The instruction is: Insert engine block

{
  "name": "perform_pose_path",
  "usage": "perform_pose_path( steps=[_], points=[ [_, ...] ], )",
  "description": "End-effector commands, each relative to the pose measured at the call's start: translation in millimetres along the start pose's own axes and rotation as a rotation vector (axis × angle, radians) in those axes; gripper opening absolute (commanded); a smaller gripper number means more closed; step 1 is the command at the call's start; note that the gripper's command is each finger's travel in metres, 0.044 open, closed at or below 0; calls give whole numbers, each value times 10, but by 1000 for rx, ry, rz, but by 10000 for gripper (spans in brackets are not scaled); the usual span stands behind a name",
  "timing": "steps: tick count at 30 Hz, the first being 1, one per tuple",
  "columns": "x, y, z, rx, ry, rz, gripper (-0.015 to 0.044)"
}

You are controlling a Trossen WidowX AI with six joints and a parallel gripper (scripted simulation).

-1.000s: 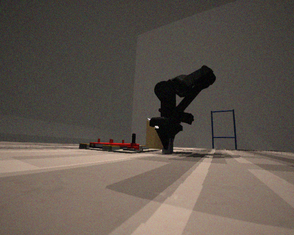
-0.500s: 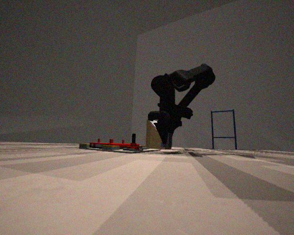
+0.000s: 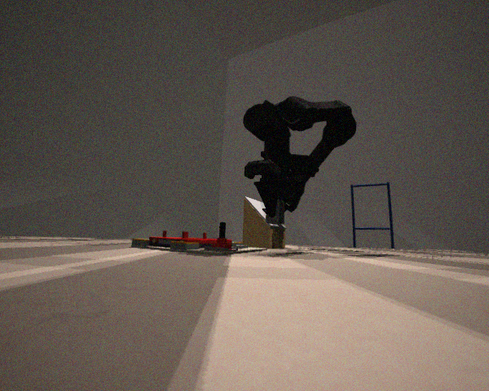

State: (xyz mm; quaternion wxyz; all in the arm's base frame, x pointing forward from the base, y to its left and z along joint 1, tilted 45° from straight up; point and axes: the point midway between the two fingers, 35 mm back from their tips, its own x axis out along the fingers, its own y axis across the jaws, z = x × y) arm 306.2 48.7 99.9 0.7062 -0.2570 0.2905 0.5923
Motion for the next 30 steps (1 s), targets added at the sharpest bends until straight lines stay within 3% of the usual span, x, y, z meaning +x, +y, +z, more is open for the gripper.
perform_pose_path(
  steps=[1, 19, 30],
  points=[
    [-146, -10, 0, -6, 3, -3, 0],
    [-699, 39, 28, -9, -7, -1, 0],
    [-603, 32, 25, 253, -8, 0, 0]
  ],
)
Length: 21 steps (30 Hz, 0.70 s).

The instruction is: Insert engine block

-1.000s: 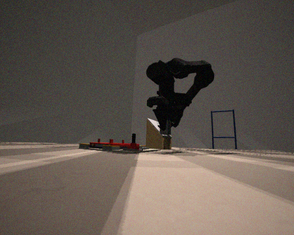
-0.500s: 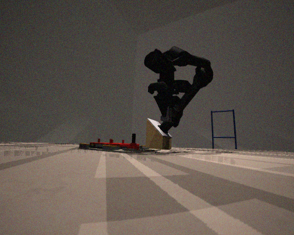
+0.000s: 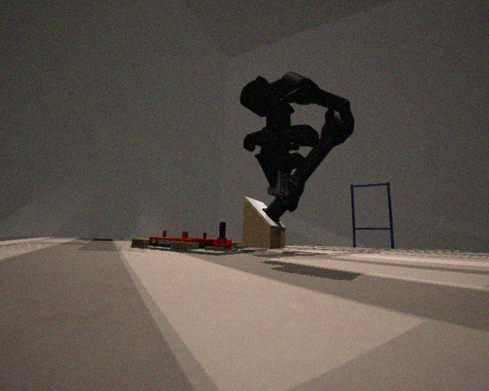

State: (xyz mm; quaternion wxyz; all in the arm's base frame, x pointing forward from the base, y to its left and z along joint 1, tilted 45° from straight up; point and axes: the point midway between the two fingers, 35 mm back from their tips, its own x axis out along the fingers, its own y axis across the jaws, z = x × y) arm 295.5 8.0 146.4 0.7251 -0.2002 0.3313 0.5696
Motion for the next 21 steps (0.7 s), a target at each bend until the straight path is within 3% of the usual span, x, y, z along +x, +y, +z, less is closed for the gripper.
perform_pose_path(
  steps=[1, 21],
  points=[
    [29, 2, -1, 137, 1, 0, 0],
    [77, -1, -2, 829, 1, -1, 0]
  ],
)
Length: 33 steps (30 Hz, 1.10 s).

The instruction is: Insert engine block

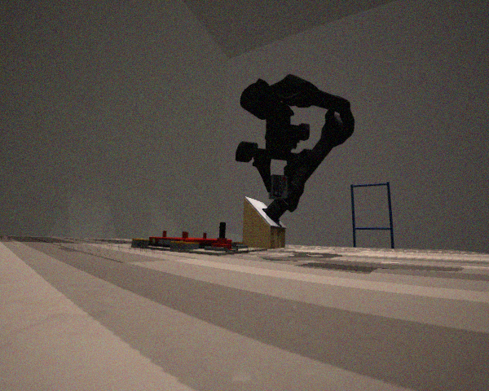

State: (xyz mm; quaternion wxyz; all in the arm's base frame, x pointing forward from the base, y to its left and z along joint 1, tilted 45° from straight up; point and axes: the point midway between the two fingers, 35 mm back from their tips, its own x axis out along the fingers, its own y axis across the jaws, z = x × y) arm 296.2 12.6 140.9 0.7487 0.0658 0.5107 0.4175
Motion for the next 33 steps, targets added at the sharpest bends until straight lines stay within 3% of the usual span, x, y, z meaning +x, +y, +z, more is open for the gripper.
perform_pose_path(
  steps=[1, 33],
  points=[
    [7, 1, 4, 148, -2, -1, 0],
    [66, 0, 4, 1249, -2, 1, 0]
  ],
)
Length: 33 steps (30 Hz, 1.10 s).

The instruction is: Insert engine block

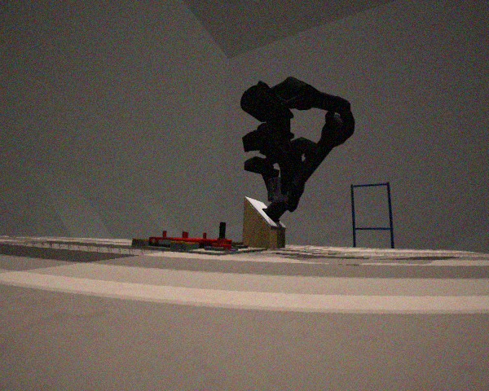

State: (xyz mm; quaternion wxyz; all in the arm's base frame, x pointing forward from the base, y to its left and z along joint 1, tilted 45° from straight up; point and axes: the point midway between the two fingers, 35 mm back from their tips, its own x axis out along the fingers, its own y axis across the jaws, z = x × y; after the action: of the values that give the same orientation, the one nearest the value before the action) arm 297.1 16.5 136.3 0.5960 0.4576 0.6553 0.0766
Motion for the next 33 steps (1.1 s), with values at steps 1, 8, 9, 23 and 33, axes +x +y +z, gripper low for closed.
perform_pose_path(
  steps=[1, 8, 9, 23, 33],
  points=[
    [7, 7, -1, 148, -1, 4, 0],
    [20, 7, -1, 389, 0, 4, 0],
    [22, 7, -1, 423, 0, 4, 0],
    [48, 7, 0, 905, 1, 4, 0],
    [142, 1, 0, 1109, 2, 4, 0]
  ],
)
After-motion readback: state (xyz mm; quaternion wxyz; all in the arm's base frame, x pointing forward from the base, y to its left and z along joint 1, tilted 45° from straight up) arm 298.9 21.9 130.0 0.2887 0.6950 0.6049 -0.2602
